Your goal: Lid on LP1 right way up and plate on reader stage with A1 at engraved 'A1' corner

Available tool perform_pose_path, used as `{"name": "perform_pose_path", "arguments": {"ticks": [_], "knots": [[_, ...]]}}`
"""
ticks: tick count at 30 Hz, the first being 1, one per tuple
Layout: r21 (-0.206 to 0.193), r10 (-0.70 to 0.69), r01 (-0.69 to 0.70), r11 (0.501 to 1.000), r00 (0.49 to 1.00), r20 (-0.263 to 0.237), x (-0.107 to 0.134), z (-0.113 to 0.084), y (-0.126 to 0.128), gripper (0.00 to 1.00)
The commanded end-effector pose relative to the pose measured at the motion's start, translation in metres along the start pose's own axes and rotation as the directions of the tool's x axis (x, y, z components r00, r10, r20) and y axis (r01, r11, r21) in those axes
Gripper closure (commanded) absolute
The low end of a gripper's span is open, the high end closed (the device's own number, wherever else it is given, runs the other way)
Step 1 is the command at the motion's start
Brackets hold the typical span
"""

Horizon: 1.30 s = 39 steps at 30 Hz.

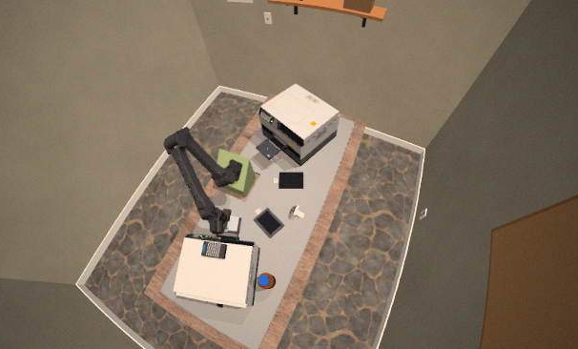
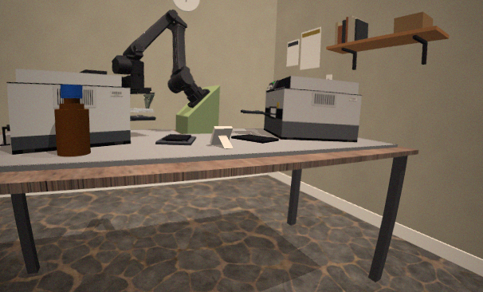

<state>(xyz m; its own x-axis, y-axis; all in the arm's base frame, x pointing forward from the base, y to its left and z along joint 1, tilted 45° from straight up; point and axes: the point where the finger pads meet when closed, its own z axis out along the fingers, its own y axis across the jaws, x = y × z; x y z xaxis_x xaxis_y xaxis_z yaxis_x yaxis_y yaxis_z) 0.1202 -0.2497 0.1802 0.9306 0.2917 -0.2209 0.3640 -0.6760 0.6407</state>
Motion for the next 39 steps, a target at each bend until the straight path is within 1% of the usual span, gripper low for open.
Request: {"name": "perform_pose_path", "arguments": {"ticks": [1,2,5,6,10,14,16,20,22,24,27,29,34,37,39], "knots": [[-0.054,0.025,-0.027,0.998,0.999,-0.024,0.002,-0.02,0.022,0.14],[-0.062,0.031,-0.032,0.998,0.999,-0.021,0.001,-0.022,0.024,0.14],[-0.061,0.036,-0.037,0.997,0.999,-0.017,-0.001,-0.022,0.024,0.14],[-0.048,0.033,-0.034,0.998,0.999,-0.011,-0.002,-0.019,0.021,0.14],[-0.015,0.03,-0.03,0.999,1.0,-0.001,-0.003,-0.01,0.011,0.14],[-0.004,0.011,-0.011,1.0,1.0,-0.001,-0.001,-0.008,0.004,0.14],[-0.015,0.014,-0.014,1.0,1.0,0.0,-0.001,-0.011,0.005,0.14],[-0.041,0.021,-0.022,0.999,1.0,-0.02,0.002,-0.021,0.013,0.14],[-0.041,0.021,-0.022,0.999,1.0,-0.02,0.002,-0.021,0.013,0.14],[-0.034,0.029,-0.029,0.999,1.0,-0.011,-0.001,-0.02,0.015,0.14],[-0.036,0.039,-0.039,0.999,0.999,0.0,-0.003,-0.019,0.019,0.14],[-0.041,0.034,-0.035,0.999,0.999,-0.006,-0.003,-0.019,0.021,0.14],[-0.037,0.029,-0.029,0.999,1.0,-0.004,-0.003,-0.023,0.021,0.14],[-0.03,-0.035,0.034,0.999,0.999,-0.02,0.012,-0.023,0.021,0.14],[-0.03,-0.035,0.034,0.999,0.999,-0.02,0.012,-0.023,0.021,0.14]]}}
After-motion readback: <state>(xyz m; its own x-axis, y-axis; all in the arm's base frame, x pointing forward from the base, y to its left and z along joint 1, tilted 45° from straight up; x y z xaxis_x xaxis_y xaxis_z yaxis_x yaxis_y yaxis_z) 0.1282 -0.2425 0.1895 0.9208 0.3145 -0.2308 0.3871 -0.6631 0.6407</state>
